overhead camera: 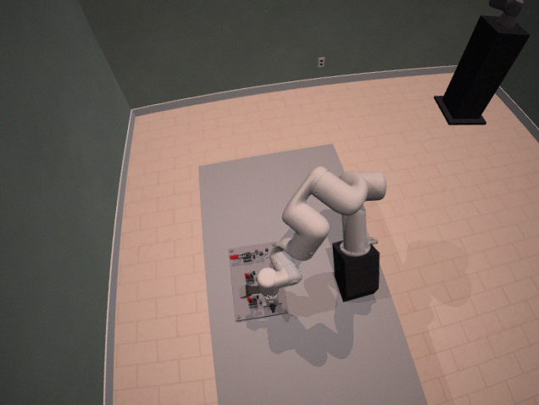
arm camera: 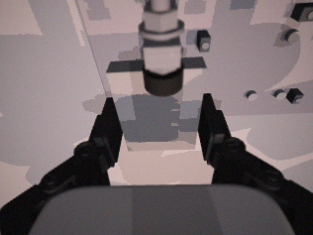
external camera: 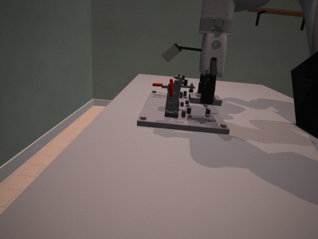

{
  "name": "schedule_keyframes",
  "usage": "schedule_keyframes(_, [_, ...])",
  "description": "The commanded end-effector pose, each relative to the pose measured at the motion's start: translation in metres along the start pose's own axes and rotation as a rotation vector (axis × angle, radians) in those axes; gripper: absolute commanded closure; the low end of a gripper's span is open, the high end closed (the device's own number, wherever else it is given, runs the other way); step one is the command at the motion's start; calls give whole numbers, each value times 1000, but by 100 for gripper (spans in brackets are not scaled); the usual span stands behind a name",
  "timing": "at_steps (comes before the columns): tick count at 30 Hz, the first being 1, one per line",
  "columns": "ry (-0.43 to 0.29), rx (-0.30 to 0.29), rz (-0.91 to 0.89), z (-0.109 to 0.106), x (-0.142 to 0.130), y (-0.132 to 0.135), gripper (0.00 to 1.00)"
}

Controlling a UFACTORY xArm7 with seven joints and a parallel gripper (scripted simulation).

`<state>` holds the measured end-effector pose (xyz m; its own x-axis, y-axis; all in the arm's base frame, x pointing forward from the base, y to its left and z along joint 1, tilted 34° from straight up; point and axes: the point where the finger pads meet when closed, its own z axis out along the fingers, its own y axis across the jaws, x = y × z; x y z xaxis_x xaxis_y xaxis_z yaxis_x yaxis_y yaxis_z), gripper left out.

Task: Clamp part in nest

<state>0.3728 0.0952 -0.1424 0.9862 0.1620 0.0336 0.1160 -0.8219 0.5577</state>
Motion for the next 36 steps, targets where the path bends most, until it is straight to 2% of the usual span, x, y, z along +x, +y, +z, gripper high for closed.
schedule_keyframes(1, [3,3,0,6,2,-1,100])
schedule_keyframes(21, [3,3,0,32,3,-1,100])
schedule_keyframes(36, [3,3,0,36,3,-1,100])
